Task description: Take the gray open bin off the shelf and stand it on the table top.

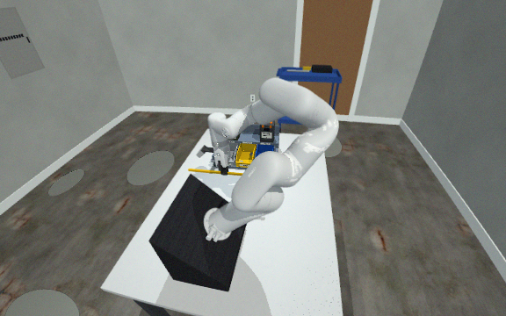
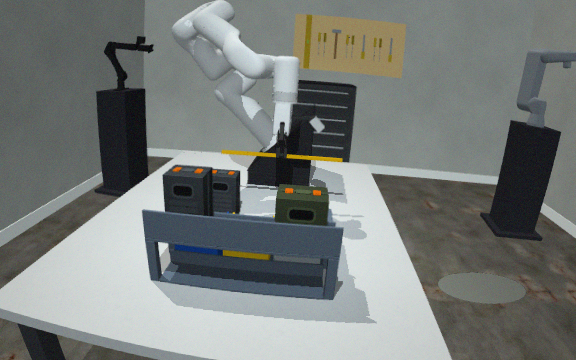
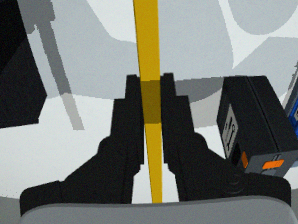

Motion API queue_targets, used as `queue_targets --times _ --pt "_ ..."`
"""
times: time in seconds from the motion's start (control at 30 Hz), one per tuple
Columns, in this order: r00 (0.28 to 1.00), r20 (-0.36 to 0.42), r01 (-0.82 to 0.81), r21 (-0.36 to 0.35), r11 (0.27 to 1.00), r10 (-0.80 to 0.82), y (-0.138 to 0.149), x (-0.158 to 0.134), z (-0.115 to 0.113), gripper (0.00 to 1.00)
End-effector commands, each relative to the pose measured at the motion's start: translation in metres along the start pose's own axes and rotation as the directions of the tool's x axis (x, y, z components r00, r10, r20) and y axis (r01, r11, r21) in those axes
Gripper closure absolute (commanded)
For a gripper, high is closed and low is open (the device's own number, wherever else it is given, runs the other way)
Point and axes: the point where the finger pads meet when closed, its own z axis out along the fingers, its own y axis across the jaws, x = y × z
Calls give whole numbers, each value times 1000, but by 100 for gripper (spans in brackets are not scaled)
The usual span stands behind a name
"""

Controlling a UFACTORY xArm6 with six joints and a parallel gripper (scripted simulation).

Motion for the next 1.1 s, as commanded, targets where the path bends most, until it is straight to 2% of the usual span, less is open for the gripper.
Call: queue_targets --times 0.0,1.07 --pt "1000 -2 -1 -3 1000 1 3 0 -1 100" --pt "1000 -2 -1 -3 1000 1 8 -1 -1 100"
